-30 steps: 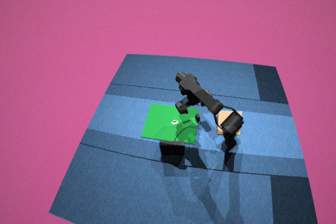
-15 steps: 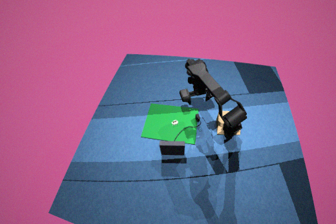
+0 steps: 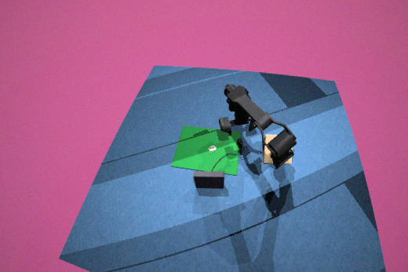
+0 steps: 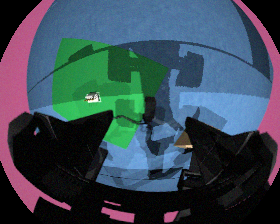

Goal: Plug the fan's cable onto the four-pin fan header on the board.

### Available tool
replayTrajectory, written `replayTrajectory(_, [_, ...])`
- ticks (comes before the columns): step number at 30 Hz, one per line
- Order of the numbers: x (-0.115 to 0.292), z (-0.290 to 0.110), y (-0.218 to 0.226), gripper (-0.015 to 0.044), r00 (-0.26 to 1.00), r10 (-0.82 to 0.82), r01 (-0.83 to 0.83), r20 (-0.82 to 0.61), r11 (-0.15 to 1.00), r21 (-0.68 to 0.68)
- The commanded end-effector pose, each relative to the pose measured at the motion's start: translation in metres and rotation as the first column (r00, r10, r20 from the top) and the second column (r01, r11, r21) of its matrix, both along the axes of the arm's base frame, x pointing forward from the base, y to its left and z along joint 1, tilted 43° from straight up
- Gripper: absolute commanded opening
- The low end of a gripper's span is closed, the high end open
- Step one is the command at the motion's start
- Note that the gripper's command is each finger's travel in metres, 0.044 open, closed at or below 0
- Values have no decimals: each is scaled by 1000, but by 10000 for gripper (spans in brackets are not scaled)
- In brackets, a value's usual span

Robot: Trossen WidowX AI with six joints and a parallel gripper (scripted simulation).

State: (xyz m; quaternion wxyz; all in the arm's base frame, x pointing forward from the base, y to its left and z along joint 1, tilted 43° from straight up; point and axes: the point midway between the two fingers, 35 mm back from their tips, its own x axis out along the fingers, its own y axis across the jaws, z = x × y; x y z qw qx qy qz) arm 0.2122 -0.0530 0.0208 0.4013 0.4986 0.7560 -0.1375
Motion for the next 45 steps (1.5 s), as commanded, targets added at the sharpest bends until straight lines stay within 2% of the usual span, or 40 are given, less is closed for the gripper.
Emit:
replayTrajectory(1, [-9, -17, 19, 440, 1000, -4, 4, -2, 1000, 5])
replayTrajectory(42, [-18, -54, 52, 440, 1000, -4, 4, -1, 1000, 7])
replayTrajectory(45, [-17, -52, 51, 361, 1000, 1, -1, 8, 1000, 1])
